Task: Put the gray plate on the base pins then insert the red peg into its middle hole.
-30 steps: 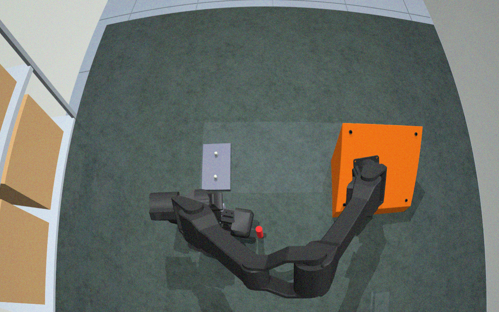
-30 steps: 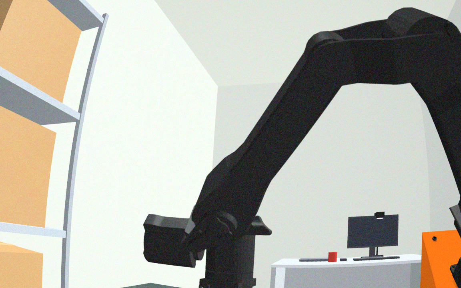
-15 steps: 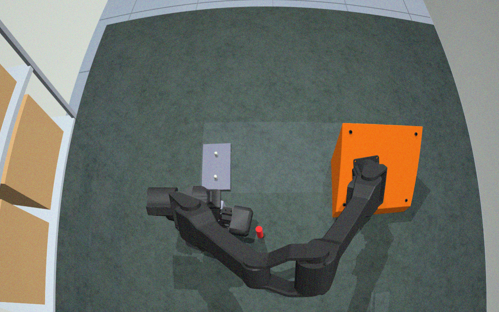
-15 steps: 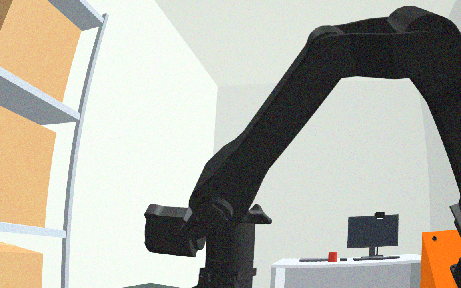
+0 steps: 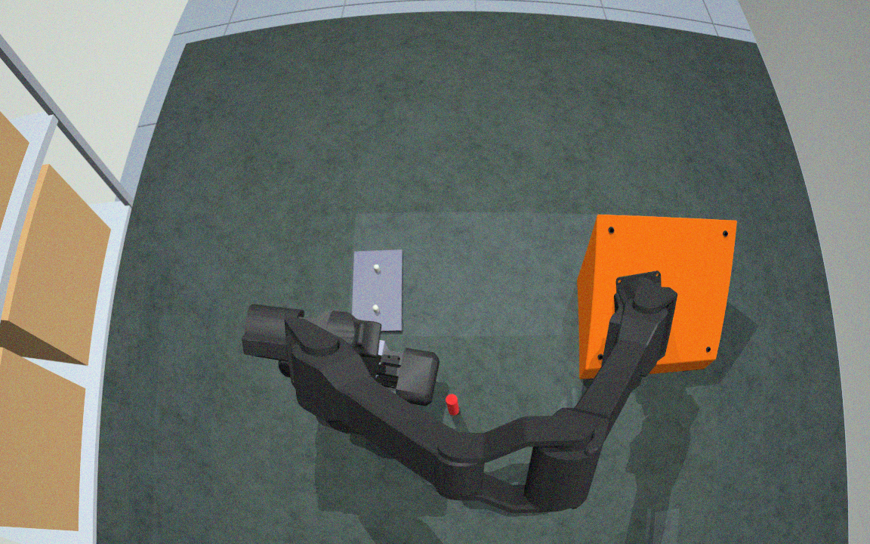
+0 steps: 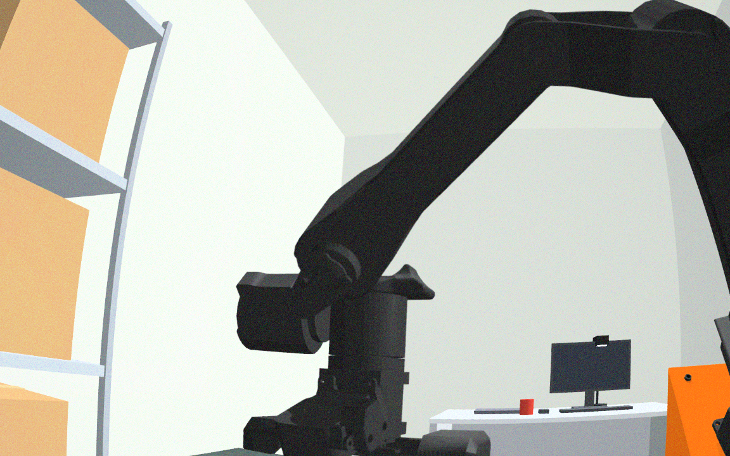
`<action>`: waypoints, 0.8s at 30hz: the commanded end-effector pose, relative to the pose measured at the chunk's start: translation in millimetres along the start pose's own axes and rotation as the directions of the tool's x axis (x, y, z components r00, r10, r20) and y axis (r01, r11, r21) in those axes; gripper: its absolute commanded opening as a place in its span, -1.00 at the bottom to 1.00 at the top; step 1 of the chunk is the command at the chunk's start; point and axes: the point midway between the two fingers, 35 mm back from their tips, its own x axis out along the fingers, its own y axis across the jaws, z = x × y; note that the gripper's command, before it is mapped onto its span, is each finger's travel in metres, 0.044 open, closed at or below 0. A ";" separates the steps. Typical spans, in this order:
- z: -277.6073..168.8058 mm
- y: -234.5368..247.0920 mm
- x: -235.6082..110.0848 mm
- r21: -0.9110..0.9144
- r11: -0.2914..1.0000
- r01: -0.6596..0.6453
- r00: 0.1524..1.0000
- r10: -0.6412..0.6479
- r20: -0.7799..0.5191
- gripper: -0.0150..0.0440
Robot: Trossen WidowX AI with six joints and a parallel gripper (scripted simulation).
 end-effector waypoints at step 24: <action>4.2 9.8 -77.4 0.002 1.000 0.000 1.000 0.000 0.003 -0.49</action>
